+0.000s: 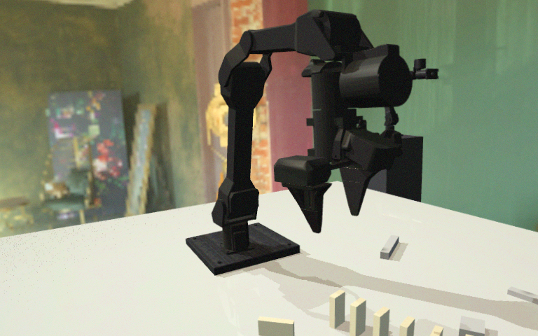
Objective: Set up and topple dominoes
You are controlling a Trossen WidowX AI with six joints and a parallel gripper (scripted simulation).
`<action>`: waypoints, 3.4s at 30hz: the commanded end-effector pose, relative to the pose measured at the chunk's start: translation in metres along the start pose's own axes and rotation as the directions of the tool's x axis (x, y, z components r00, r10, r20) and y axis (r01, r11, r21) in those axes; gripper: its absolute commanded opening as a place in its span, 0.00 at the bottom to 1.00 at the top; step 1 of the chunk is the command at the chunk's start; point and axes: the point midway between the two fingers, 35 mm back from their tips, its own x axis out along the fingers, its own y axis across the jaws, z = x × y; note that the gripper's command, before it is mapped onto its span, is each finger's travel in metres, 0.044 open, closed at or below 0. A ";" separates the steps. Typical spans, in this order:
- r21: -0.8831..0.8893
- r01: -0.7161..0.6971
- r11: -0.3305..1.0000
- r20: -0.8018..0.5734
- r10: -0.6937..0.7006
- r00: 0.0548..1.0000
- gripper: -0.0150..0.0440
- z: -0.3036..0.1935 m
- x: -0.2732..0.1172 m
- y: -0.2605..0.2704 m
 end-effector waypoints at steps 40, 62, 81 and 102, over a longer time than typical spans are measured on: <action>-0.499 -0.007 0.867 -0.019 -0.003 1.000 1.00 -0.037 0.150 -0.067; -0.499 -0.007 0.867 -0.019 -0.003 1.000 0.33 -0.037 0.152 -0.067; -0.499 -0.007 0.867 -0.019 -0.003 1.000 0.30 -0.031 0.041 -0.063; -0.033 0.014 0.999 -0.031 -0.015 0.999 0.30 -0.143 -0.006 -0.171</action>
